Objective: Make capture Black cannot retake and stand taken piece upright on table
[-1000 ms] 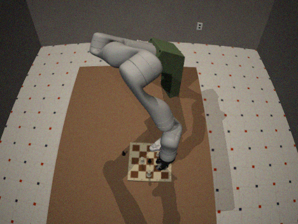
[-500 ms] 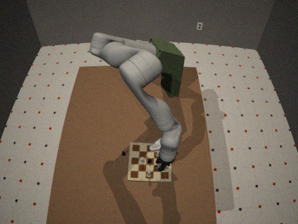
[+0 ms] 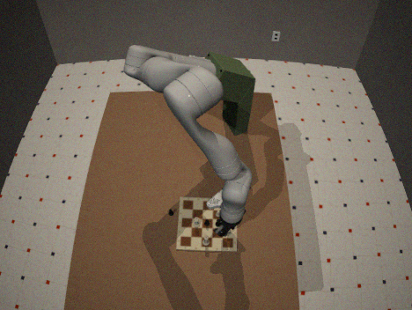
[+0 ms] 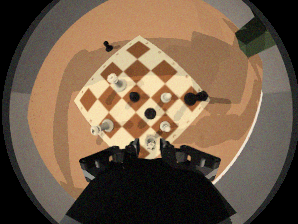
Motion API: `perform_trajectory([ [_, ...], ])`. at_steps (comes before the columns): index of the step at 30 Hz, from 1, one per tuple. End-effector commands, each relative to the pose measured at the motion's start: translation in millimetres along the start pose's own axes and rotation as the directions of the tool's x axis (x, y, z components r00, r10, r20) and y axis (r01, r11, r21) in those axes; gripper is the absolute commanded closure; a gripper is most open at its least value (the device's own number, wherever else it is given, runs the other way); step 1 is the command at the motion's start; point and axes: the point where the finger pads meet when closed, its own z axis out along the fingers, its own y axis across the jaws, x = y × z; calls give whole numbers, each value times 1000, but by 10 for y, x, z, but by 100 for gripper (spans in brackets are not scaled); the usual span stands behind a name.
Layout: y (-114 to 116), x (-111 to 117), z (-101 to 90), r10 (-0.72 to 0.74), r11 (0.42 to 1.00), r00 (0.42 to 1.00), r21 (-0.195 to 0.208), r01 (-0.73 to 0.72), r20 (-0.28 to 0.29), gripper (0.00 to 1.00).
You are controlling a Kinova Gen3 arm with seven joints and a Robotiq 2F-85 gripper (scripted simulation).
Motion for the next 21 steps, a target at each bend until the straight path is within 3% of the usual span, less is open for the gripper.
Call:
perform_trajectory([
  [1,6,-6,-146,3,1000,1000,-2,-3,2,63],
  [12,7,-4,-705,3,1000,1000,-2,-3,2,63],
  [21,8,-3,-808,3,1000,1000,-2,-3,2,63],
])
